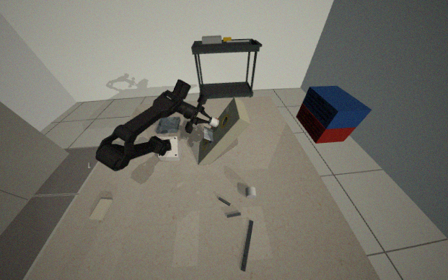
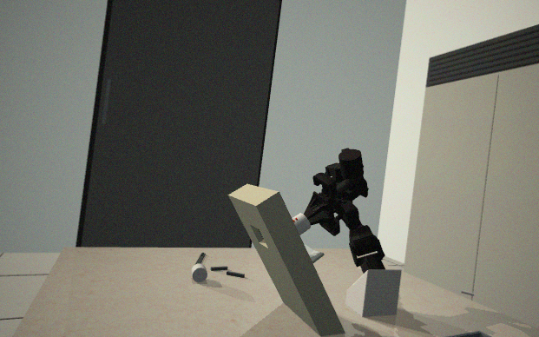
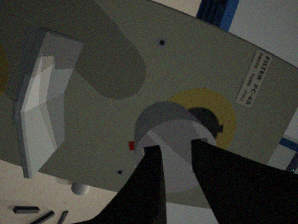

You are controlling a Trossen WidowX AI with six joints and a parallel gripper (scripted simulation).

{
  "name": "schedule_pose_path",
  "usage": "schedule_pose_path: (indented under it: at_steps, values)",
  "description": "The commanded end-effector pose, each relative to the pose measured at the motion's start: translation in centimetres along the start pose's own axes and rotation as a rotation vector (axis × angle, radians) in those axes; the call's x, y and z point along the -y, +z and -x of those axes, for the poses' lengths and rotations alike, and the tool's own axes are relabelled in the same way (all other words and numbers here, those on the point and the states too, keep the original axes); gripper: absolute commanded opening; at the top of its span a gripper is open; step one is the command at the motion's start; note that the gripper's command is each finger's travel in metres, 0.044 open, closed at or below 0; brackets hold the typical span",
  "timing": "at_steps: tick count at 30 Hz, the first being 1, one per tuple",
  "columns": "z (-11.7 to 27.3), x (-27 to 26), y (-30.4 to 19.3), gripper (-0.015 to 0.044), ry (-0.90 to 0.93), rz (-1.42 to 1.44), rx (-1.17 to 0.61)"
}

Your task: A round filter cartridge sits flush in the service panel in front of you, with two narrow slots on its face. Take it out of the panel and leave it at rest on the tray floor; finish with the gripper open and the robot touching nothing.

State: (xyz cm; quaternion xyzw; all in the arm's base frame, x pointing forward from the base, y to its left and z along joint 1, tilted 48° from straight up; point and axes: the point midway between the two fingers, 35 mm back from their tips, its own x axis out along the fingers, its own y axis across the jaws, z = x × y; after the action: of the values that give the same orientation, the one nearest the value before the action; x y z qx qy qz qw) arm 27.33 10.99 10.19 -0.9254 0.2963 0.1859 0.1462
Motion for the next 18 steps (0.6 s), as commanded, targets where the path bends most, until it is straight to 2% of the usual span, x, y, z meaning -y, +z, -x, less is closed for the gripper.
schedule_pose_path:
  at_steps: [1,11,14,18]
  values:
    - [-0.1,-0.9,0.2,0.0,-0.005,-0.014,-0.007]
    - [-0.5,-3.9,1.6,0.0,-0.005,-0.013,-0.007]
    - [-0.5,-3.4,1.5,0.0079,0.0,0.001,0.001]
    - [-0.5,-3.4,1.5,0.0091,0.0,0.001,0.001]
